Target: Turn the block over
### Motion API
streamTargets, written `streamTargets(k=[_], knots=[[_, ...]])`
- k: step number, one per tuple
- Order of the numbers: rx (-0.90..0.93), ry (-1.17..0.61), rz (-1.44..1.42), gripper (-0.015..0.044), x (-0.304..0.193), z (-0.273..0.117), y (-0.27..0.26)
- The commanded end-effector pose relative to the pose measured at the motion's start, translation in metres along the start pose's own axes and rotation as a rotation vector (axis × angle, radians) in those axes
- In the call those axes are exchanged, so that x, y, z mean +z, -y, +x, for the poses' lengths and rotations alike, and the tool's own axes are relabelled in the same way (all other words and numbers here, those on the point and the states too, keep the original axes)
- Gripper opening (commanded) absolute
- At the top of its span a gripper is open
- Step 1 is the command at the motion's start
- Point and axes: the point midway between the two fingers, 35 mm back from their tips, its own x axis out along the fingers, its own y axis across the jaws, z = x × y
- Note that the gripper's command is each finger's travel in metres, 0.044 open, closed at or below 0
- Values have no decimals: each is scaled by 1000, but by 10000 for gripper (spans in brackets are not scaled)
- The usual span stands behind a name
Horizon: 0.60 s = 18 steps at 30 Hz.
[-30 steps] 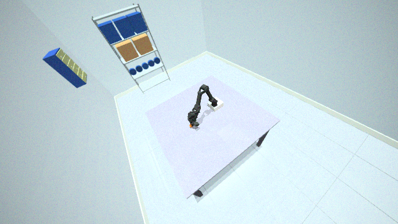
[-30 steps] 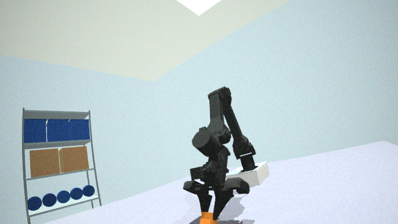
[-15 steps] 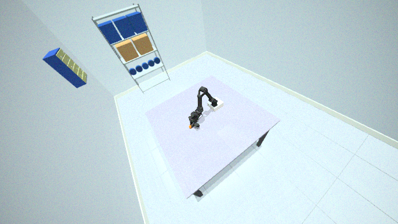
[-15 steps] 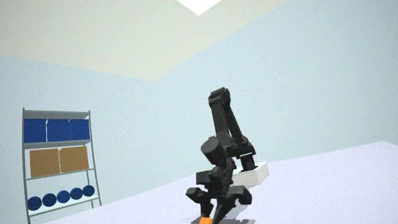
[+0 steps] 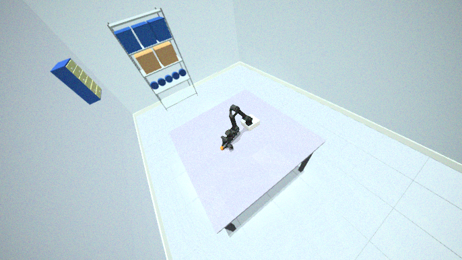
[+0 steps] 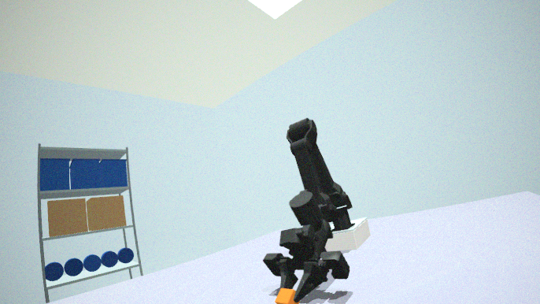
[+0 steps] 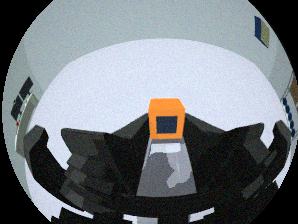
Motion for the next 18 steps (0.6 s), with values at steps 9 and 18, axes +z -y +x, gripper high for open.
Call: streamTargets(k=[9, 18], knots=[[-3, 44, -4, 0, 1, -5, 1], [-3, 44, -4, 53, 1, -5, 1]])
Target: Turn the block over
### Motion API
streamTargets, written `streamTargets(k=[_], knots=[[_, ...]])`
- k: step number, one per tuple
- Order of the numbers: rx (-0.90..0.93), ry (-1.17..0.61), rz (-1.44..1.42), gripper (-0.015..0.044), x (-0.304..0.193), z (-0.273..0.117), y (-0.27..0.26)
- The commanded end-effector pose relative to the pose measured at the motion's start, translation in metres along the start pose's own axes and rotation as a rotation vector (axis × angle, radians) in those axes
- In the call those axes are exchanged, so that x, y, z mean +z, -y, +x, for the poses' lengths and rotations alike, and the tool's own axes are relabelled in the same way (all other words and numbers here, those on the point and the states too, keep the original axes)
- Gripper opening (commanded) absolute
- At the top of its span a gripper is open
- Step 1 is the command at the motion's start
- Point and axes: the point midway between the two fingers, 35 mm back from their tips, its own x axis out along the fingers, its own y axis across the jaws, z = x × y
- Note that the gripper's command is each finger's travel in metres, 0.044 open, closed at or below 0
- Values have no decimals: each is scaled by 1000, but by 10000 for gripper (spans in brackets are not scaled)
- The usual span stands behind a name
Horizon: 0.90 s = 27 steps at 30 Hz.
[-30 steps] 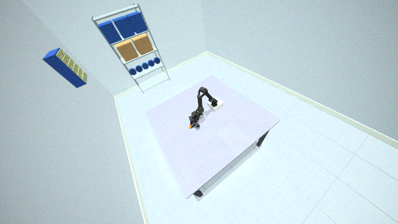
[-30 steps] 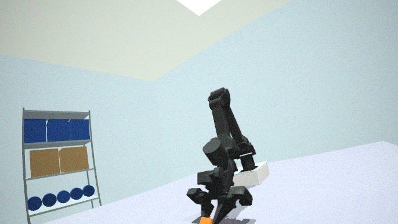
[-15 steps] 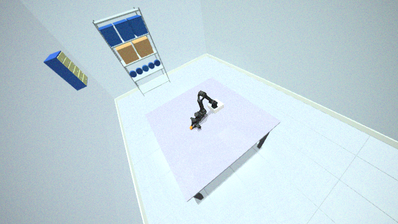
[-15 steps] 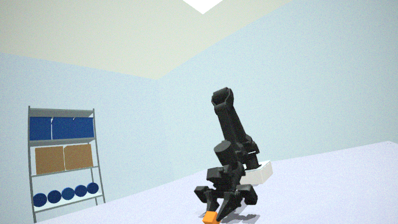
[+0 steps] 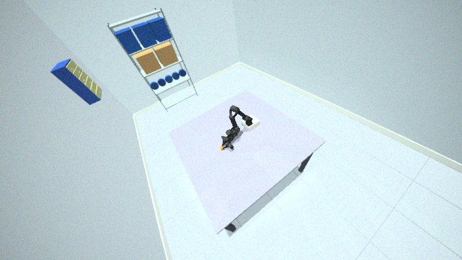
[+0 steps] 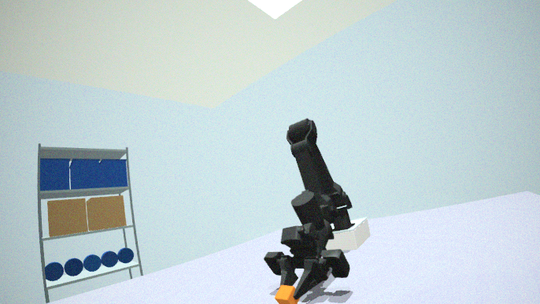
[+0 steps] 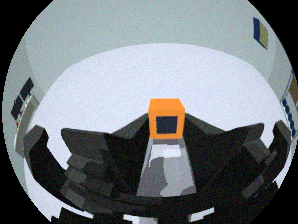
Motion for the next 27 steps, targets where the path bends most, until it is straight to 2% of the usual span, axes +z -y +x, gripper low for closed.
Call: streamTargets(k=[1, 15, 27], knots=[[-2, 0, -5, 79, -1, -1, 0], [-2, 0, -5, 440, -1, -1, 0], [-2, 0, -5, 440, -1, -1, 0]])
